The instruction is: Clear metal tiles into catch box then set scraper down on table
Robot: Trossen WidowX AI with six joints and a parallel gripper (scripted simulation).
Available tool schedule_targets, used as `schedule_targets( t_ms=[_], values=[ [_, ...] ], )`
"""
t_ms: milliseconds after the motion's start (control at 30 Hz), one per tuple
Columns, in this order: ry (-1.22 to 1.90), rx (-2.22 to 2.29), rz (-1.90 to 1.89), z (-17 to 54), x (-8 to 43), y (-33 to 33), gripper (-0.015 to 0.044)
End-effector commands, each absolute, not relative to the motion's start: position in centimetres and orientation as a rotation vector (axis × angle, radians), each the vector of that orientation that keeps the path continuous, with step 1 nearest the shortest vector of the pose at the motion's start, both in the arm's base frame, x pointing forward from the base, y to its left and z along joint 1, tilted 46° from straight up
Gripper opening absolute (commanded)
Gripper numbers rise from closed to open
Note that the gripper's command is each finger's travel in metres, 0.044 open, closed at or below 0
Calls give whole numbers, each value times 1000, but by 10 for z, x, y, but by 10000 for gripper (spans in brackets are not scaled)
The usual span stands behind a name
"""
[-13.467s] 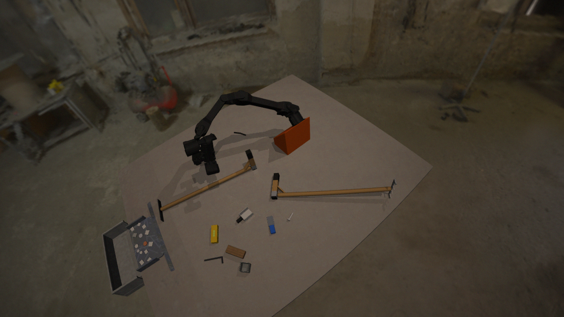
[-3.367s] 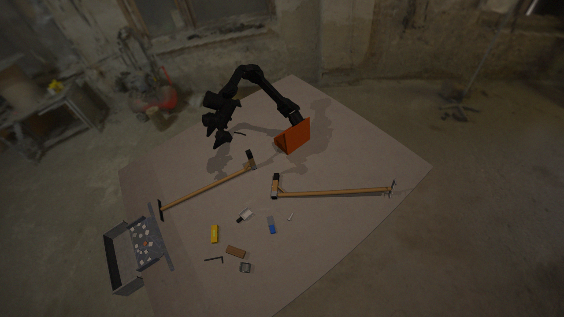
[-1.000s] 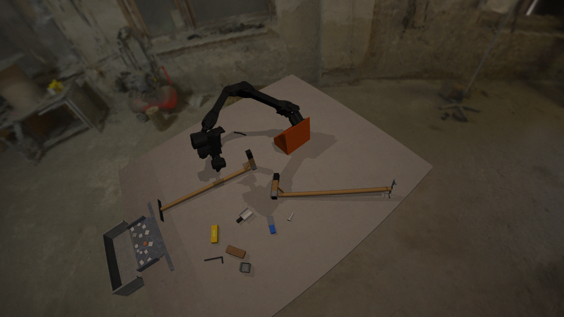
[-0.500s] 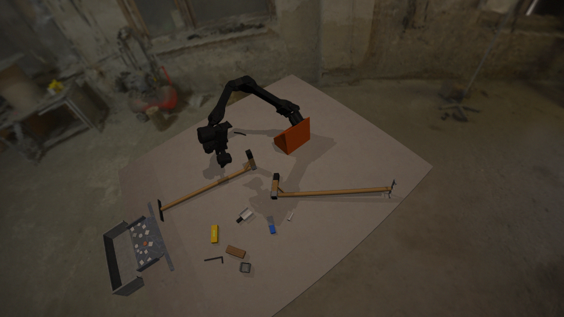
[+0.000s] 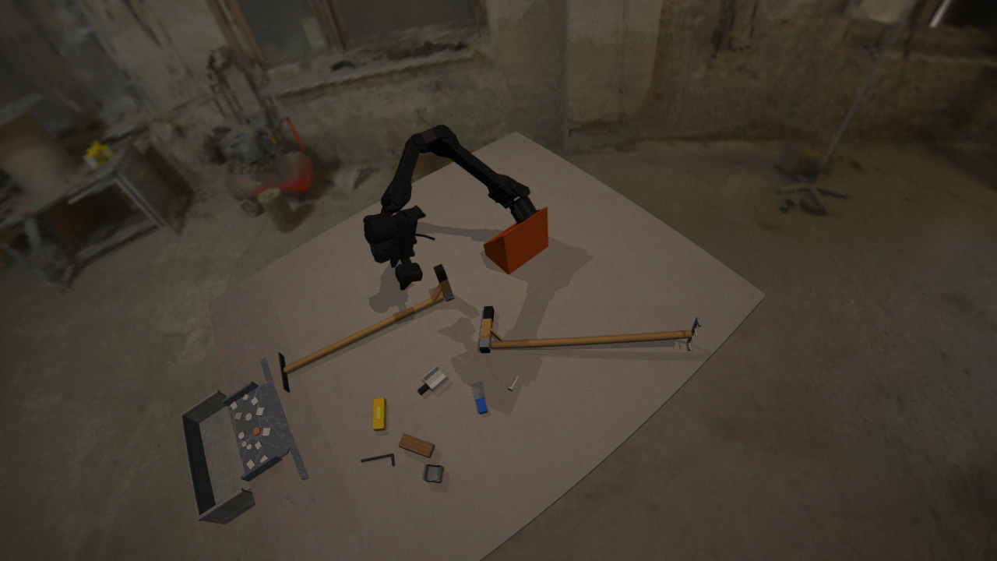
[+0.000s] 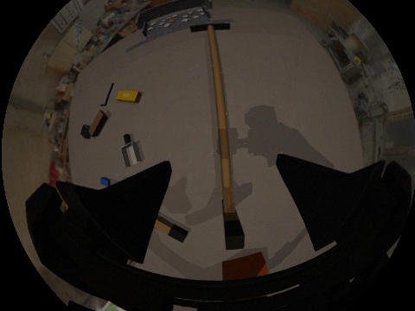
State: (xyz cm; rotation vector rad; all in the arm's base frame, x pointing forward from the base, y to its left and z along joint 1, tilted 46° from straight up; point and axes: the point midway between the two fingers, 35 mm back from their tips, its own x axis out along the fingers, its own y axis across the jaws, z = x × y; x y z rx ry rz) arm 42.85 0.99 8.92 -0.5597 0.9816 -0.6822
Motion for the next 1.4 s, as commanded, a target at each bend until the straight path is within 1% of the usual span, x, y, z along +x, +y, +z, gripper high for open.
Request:
schedule_targets(
  t_ms=[0,1367],
  values=[
    [967,-564,-683,89,418,12,440],
    [845,-616,-612,74,320,30,440]
  ],
)
